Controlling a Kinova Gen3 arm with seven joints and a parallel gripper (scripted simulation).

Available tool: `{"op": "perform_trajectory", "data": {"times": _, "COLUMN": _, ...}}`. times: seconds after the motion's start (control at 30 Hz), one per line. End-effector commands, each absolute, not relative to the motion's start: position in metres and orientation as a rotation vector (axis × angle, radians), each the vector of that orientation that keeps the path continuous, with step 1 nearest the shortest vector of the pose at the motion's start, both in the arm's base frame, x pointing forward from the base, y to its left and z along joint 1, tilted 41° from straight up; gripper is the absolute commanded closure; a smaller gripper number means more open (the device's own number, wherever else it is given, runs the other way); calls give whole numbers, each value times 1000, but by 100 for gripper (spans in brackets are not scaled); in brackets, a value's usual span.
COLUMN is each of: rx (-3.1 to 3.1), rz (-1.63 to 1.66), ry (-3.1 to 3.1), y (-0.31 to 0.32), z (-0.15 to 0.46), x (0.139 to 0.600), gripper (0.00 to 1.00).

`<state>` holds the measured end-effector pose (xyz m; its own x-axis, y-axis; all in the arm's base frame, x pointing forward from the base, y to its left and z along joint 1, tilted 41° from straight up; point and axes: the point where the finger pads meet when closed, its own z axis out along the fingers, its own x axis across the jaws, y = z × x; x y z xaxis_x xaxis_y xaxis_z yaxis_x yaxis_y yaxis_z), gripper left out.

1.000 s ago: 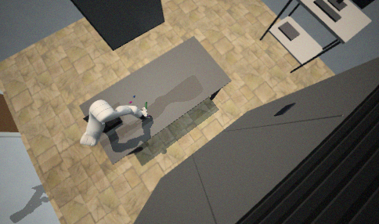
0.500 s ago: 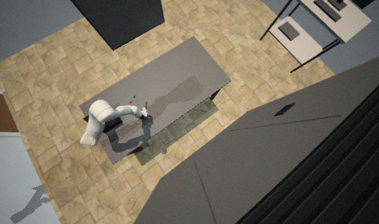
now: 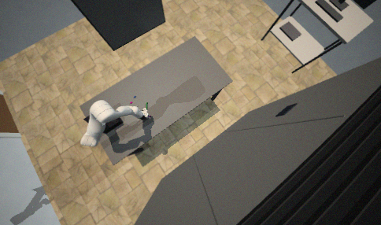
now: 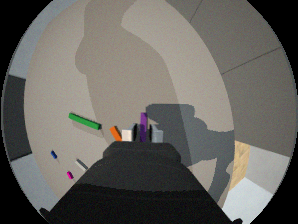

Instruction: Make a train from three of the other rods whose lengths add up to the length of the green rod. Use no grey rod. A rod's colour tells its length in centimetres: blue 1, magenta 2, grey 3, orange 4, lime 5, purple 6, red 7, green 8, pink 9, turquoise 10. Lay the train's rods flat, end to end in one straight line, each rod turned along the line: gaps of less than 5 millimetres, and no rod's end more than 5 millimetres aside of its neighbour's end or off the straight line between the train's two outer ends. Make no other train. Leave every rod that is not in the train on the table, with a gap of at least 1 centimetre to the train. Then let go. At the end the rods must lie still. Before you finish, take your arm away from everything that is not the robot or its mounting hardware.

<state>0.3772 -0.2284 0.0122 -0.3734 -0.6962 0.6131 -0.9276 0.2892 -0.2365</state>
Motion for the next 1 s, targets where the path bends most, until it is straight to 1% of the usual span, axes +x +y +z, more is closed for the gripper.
{"op": "perform_trajectory", "data": {"times": 0.0, "rx": 1461, "rz": 808, "ry": -2176, "y": -229, "z": 12, "x": 380, "gripper": 46}}
{"op": "perform_trajectory", "data": {"times": 0.1, "rx": 1461, "rz": 808, "ry": -2176, "y": -229, "z": 12, "x": 380, "gripper": 46}}
{"op": "perform_trajectory", "data": {"times": 0.13, "rx": 1461, "rz": 808, "ry": -2176, "y": -229, "z": 12, "x": 380, "gripper": 76}}
{"op": "perform_trajectory", "data": {"times": 0.97, "rx": 1461, "rz": 808, "ry": -2176, "y": -229, "z": 12, "x": 380, "gripper": 76}}
